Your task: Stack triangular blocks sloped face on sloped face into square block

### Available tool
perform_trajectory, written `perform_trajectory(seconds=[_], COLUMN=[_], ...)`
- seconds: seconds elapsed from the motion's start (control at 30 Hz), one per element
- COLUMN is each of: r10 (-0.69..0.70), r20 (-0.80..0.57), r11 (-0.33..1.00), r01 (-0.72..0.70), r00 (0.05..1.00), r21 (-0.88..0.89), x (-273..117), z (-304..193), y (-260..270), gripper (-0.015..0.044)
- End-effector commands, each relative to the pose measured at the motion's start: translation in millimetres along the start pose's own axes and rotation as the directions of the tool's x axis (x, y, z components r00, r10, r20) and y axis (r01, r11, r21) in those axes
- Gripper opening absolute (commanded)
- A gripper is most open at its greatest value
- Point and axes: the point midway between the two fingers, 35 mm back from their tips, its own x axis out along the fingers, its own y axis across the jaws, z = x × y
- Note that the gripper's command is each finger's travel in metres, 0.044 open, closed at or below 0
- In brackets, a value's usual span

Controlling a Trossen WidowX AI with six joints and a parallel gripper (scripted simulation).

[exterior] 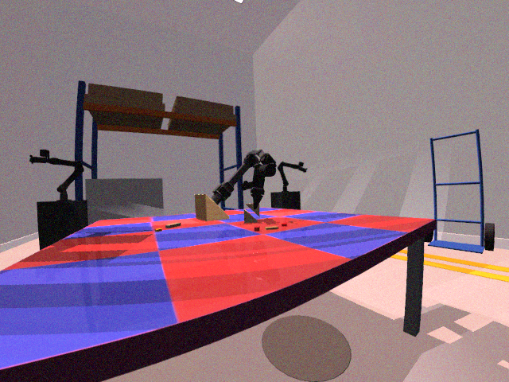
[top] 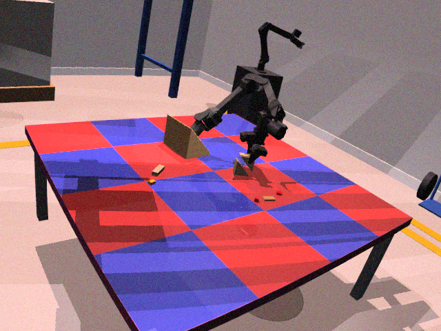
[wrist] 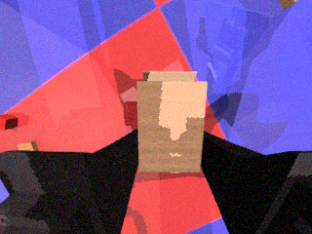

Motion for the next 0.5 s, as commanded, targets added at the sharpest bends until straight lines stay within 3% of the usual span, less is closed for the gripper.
perform_trajectory(seconds=[0.0,0.47], r10=[-0.002,-0.002], r20=[-0.005,-0.008], r11=[1.0,1.0], r01=[0.002,0.002], r00=[1.0,1.0], r21=[0.006,0.008], x=[1.1,1.5], z=[-0.3,-1.9], y=[-0.5,-0.7], gripper=[0.0,0.0])
